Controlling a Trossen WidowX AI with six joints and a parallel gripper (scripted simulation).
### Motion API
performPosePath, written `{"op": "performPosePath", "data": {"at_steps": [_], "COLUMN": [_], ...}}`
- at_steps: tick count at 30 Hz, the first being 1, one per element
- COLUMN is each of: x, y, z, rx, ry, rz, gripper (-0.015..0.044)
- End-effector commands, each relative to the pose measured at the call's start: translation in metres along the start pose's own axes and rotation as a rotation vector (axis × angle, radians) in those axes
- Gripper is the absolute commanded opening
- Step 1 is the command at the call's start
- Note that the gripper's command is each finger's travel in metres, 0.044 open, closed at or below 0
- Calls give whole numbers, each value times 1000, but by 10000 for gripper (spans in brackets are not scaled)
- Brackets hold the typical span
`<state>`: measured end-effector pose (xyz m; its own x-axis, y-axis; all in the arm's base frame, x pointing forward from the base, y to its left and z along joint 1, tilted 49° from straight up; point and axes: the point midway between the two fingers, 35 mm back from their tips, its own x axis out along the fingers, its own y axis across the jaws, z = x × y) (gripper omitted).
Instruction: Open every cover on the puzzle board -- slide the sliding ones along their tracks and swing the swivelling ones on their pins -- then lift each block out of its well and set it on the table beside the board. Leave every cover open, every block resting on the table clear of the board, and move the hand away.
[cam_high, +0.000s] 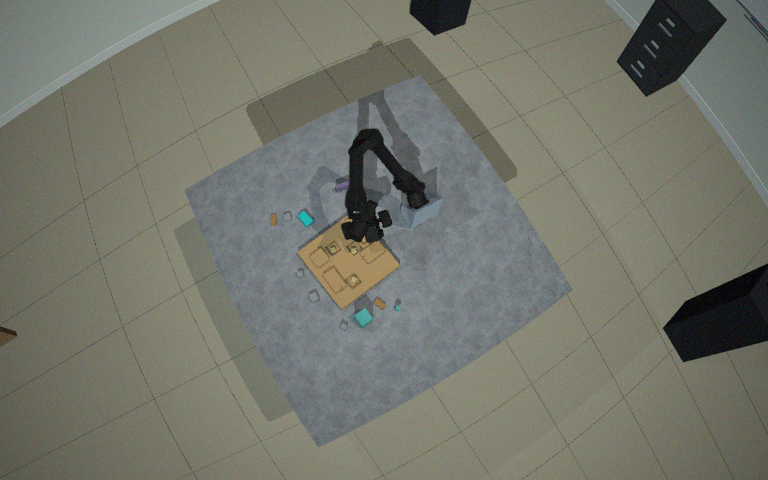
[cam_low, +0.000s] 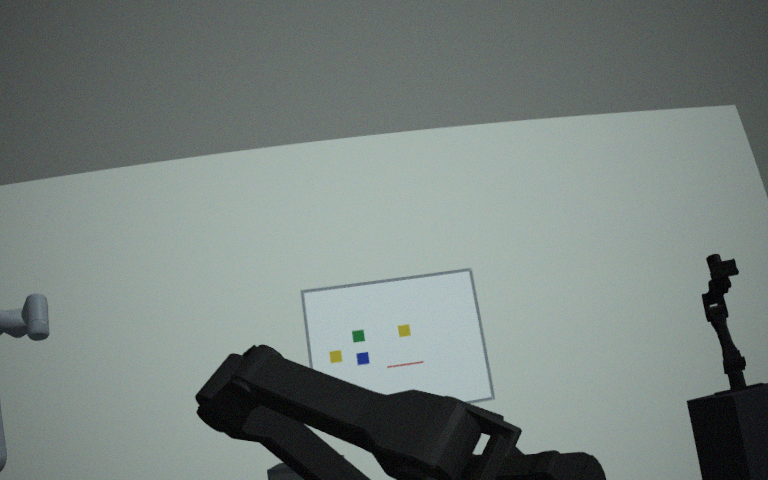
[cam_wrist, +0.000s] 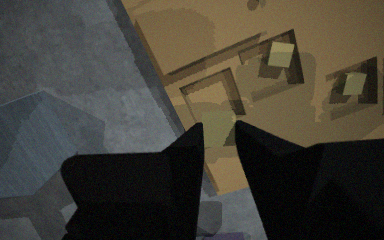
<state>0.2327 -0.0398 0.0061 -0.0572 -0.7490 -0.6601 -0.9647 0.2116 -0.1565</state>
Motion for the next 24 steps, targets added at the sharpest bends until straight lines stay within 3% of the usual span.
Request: {"op": "performPosePath", "data": {"at_steps": [1, 9, 24], "x": [-12, -27, -38], "y": [-1, -1, -13], "z": [0, 2, 52], "rx": [7, 8, 6], "ry": [-6, -5, -20], "rz": [1, 1, 0], "gripper": [80, 80, 80]}}
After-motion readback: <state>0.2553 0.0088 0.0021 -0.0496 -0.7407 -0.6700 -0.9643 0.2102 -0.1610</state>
